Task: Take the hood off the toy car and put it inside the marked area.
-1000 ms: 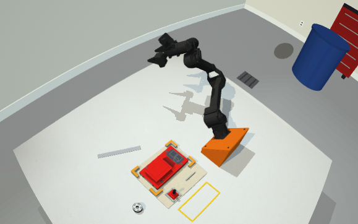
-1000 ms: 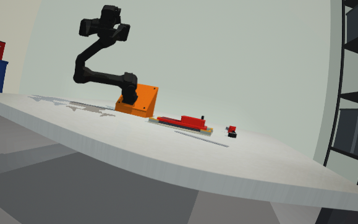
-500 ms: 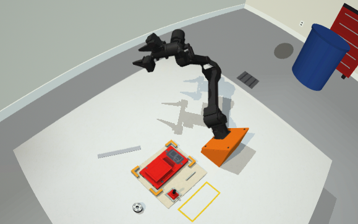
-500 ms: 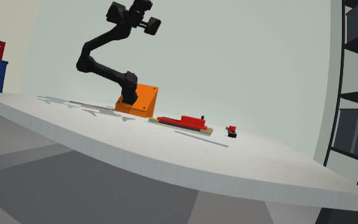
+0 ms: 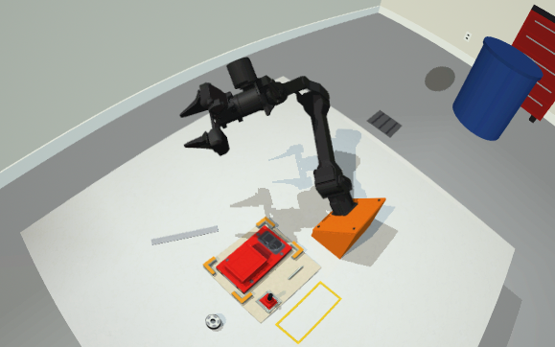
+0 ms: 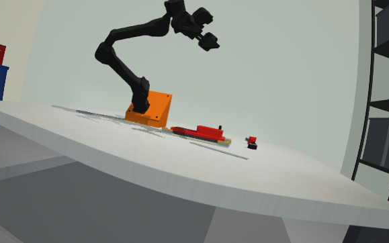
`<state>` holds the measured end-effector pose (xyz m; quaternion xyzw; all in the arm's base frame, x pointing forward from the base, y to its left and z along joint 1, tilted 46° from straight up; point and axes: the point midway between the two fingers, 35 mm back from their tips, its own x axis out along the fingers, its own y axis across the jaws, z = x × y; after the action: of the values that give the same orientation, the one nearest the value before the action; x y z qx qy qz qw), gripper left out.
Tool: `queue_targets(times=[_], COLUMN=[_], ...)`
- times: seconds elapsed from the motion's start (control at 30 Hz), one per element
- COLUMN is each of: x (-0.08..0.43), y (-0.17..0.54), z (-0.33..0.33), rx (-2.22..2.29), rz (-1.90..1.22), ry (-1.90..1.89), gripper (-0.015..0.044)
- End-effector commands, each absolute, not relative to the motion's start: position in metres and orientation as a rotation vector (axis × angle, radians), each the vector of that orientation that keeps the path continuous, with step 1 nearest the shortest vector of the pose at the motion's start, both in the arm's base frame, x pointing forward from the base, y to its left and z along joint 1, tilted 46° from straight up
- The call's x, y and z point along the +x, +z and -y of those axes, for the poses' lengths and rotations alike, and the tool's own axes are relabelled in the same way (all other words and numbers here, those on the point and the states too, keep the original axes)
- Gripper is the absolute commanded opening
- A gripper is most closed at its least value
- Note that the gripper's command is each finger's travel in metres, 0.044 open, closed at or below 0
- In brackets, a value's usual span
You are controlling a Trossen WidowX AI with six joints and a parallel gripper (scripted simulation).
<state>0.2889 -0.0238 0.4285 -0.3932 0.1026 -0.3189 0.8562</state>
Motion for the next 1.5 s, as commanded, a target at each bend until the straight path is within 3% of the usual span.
queue_targets(times=[0.0, 0.4, 0.83, 1.47], x=[0.335, 0.38, 0.346, 0.336], y=[0.381, 0.249, 0.127, 0.116], z=[0.0, -0.018, -0.01, -0.009], rx=[-0.837, -0.775, -0.679, -0.674], rz=[-0.358, -0.814, -1.399, -1.45], ry=[-0.534, -0.403, -0.54, -0.569], gripper=[0.044, 0.044, 0.044, 0.044])
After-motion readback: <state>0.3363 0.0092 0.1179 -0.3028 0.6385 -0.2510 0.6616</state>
